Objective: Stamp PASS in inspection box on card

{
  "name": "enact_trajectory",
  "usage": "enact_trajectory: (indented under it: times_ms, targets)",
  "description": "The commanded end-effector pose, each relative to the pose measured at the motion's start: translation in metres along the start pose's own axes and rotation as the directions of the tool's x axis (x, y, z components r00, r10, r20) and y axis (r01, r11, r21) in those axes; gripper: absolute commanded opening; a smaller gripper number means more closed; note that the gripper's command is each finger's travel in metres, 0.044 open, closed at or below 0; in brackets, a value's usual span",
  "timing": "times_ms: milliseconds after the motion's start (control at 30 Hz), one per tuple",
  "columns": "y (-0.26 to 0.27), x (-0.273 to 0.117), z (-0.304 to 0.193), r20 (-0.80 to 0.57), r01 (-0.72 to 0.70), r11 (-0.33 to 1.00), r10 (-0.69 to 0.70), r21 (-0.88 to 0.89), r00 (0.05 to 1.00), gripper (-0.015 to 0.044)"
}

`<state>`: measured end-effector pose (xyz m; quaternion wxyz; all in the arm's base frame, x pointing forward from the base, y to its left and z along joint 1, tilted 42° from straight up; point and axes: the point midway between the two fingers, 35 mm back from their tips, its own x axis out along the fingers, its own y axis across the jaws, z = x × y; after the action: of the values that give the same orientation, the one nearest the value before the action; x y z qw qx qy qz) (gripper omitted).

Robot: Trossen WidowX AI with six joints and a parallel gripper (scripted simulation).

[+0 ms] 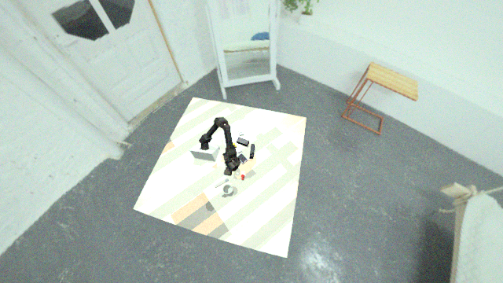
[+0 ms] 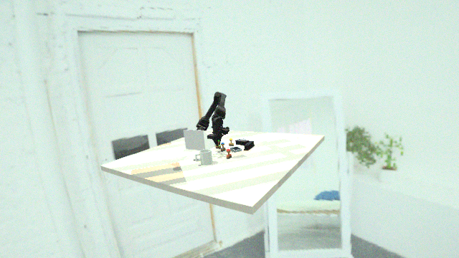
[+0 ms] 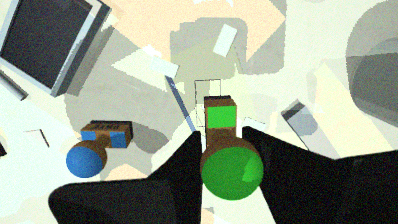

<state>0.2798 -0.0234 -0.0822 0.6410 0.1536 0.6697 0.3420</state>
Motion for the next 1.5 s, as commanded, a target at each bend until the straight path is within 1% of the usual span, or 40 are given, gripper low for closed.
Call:
enact_trajectory:
  times_ms: [0, 1467]
  targets:
    - [0.001, 0.004, -0.001, 0.001, -0.006, 1.000, 0.006, 0.006, 1.000, 0.0000]
    - [0.002, 0.034, -0.002, 0.007, -0.007, 1.000, 0.007, 0.006, 1.000, 0.0000]
